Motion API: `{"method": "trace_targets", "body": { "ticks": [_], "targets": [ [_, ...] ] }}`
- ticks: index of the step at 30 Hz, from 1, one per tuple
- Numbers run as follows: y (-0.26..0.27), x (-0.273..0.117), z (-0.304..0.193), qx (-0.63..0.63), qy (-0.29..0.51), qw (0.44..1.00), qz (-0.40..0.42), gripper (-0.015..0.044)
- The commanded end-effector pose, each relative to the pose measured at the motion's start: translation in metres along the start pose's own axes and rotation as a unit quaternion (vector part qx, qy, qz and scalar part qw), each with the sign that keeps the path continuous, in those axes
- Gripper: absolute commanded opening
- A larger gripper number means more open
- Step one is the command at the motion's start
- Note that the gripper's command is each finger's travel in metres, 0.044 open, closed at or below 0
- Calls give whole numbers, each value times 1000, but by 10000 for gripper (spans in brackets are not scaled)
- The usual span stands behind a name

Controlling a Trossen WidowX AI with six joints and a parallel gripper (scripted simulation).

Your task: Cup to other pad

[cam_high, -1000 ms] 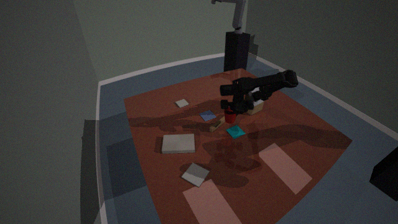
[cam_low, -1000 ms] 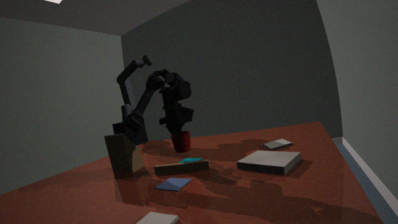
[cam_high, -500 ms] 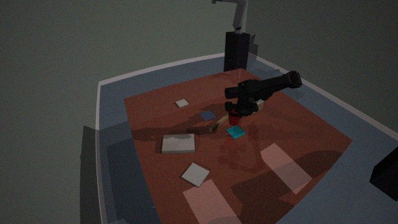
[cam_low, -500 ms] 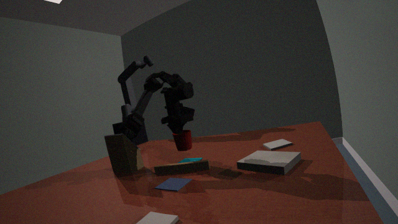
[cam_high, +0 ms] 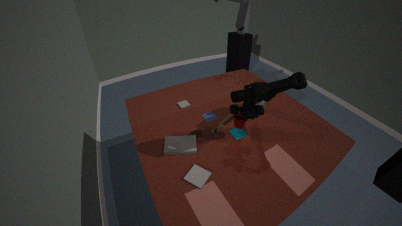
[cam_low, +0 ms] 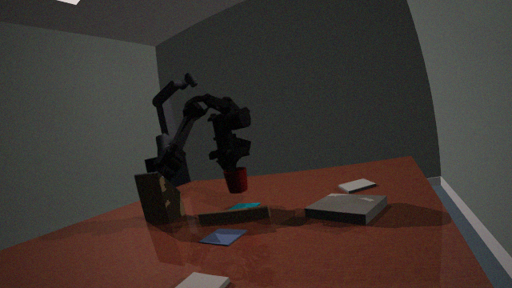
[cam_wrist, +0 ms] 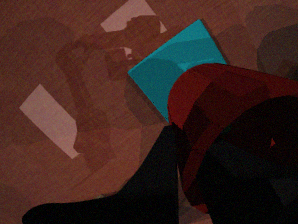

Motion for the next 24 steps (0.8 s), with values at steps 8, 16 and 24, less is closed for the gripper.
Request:
{"method": "trace_targets", "body": {
  "ticks": [8,16,24],
  "targets": [
    [2,14,0,3,-2,1000,3,0],
    [2,25,0,3,-2,1000,3,0],
    [2,35,1,3,-2,1000,3,0]
  ]
}}
Point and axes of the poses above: the point midway between the two fingers, 35 mm back from their tips, its own x axis out along the fingers, its own y axis across the jaws, z = x × y, the point moved 7 cm from there along -x, back along the fingers, and after that the axes turned 1 degree about -x, right-handed, at the moved point
